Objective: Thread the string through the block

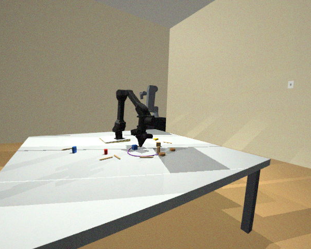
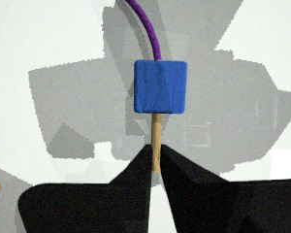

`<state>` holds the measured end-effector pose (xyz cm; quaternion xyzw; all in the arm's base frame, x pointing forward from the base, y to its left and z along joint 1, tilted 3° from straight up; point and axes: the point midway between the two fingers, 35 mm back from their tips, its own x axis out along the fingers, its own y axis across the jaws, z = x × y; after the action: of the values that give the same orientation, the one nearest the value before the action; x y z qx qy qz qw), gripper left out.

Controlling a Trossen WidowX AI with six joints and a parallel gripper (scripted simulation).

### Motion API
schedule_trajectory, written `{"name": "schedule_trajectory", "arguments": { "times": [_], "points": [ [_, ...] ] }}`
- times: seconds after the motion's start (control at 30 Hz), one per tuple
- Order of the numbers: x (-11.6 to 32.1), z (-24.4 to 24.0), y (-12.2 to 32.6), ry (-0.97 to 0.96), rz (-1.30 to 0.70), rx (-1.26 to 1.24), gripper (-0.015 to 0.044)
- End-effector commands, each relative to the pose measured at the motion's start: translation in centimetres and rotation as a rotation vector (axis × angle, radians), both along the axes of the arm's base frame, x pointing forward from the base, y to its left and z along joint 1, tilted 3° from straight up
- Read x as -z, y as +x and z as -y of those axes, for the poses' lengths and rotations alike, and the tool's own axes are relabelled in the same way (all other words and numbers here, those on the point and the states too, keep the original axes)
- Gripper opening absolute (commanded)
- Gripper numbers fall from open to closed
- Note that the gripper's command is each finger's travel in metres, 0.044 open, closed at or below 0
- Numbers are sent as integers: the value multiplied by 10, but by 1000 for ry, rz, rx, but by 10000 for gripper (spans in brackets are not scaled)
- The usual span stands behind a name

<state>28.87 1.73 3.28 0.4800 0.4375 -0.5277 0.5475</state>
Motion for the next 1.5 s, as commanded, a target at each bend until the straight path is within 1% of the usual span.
{"name": "schedule_trajectory", "arguments": {
  "times": [0.0,0.33,1.0,1.47],
  "points": [
    [2,-6,0,-4,0,4,0],
    [3,-22,0,-2,5,-1,0],
    [5,-53,-2,-1,-1,-132,0],
    [5,-73,-8,-1,2,-163,0]
  ]
}}
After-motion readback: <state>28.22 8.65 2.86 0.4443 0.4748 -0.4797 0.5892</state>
